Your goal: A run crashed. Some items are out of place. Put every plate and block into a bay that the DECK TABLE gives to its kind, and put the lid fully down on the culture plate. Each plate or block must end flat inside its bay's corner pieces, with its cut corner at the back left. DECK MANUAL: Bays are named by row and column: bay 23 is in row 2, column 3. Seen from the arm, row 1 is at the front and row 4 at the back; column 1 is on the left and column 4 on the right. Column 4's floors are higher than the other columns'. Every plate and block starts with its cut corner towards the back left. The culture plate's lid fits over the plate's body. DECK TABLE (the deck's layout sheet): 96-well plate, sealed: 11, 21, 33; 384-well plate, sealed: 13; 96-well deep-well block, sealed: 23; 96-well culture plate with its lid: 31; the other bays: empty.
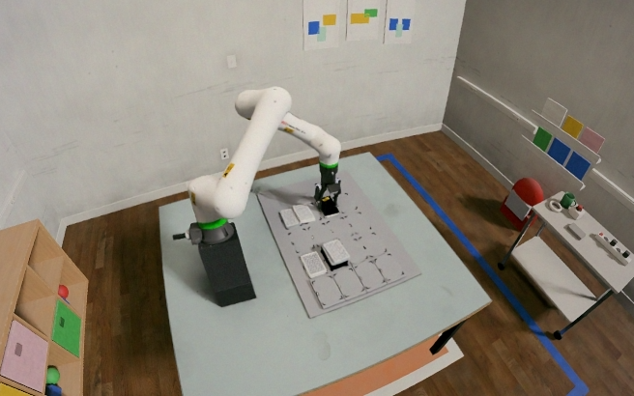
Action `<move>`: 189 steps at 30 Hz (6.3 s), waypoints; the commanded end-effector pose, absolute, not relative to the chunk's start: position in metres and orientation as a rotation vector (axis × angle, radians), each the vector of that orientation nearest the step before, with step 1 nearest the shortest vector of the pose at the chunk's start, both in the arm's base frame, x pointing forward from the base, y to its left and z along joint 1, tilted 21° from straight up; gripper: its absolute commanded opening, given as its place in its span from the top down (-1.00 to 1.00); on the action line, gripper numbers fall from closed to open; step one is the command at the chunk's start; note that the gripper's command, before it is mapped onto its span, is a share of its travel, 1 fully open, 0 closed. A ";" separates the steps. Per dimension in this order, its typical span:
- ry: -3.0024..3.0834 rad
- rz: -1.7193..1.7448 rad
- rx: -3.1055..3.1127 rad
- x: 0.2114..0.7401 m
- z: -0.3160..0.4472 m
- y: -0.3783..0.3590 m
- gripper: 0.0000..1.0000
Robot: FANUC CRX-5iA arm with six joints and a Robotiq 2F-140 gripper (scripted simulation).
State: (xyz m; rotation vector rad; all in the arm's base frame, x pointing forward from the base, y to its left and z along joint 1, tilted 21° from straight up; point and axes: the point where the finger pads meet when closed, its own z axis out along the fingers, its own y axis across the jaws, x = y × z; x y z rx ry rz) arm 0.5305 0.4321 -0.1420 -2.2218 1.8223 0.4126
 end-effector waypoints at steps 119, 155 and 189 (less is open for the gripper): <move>1.821 0.411 -2.221 0.531 -0.146 0.434 -0.40; 1.821 0.411 -2.221 0.533 -0.113 0.422 -0.40; 1.782 0.405 -2.248 0.534 -0.092 0.409 -0.40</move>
